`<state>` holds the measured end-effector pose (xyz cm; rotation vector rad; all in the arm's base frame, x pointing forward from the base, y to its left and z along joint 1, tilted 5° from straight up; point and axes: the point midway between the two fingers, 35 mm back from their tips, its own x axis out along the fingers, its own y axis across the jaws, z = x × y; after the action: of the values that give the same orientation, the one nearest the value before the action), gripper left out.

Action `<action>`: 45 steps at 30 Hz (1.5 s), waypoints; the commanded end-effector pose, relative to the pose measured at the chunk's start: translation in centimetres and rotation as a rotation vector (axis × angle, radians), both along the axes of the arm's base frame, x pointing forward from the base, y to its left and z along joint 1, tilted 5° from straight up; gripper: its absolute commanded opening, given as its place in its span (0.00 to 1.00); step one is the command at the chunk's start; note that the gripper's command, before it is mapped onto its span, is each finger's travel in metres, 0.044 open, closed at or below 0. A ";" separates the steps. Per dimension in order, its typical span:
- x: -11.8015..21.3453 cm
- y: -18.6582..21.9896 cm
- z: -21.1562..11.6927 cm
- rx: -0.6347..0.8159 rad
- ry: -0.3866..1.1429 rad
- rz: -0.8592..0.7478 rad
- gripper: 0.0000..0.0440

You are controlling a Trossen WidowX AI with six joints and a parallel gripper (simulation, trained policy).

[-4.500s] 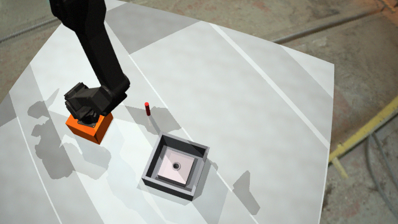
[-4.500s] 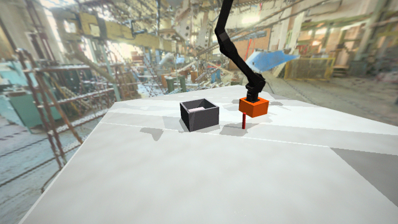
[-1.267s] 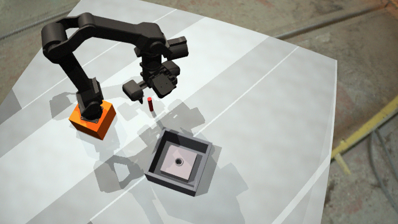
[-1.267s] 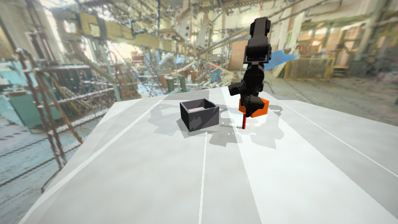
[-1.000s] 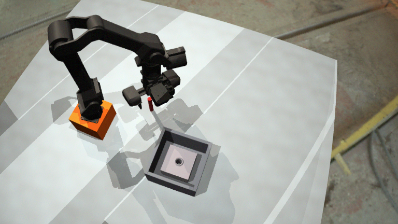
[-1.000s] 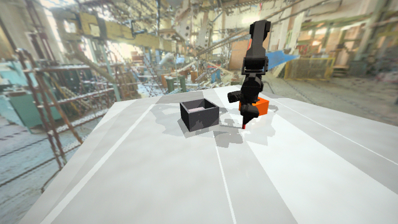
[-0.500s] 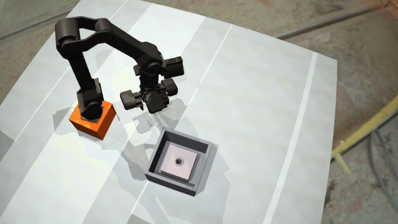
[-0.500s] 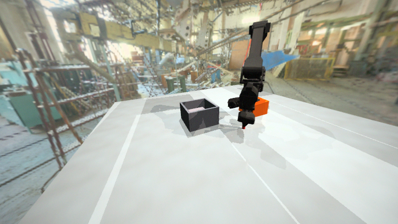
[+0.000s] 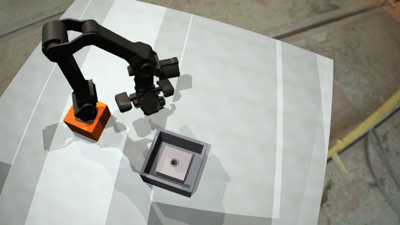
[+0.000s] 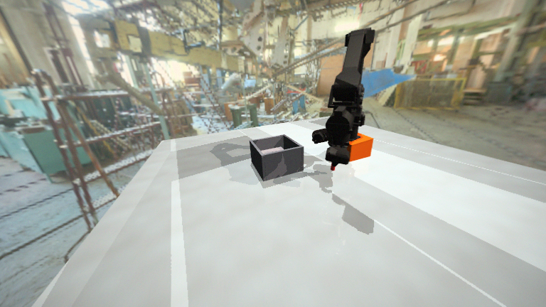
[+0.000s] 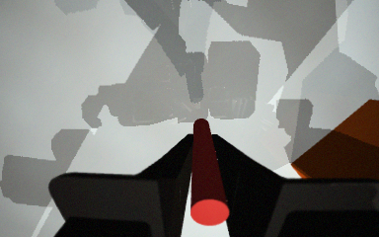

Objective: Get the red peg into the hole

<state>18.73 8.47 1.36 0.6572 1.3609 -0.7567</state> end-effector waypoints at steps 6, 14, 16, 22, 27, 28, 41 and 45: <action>1.5 -1.2 2.6 -0.045 -0.070 0.055 0.00; 3.3 -2.5 5.4 -0.087 -0.125 0.093 0.00; 3.8 -2.8 6.1 -0.096 -0.137 0.098 0.00; 5.4 -4.0 8.1 -0.118 -0.169 0.103 0.00; 6.7 -5.4 9.3 -0.134 -0.183 0.092 0.00; 7.0 -5.8 9.5 -0.135 -0.184 0.087 0.00; 9.6 -10.1 10.1 -0.140 -0.196 0.007 0.00; 10.3 -11.5 10.0 -0.140 -0.200 -0.020 0.00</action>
<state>28.53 -2.42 11.31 0.6097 1.1137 -0.7722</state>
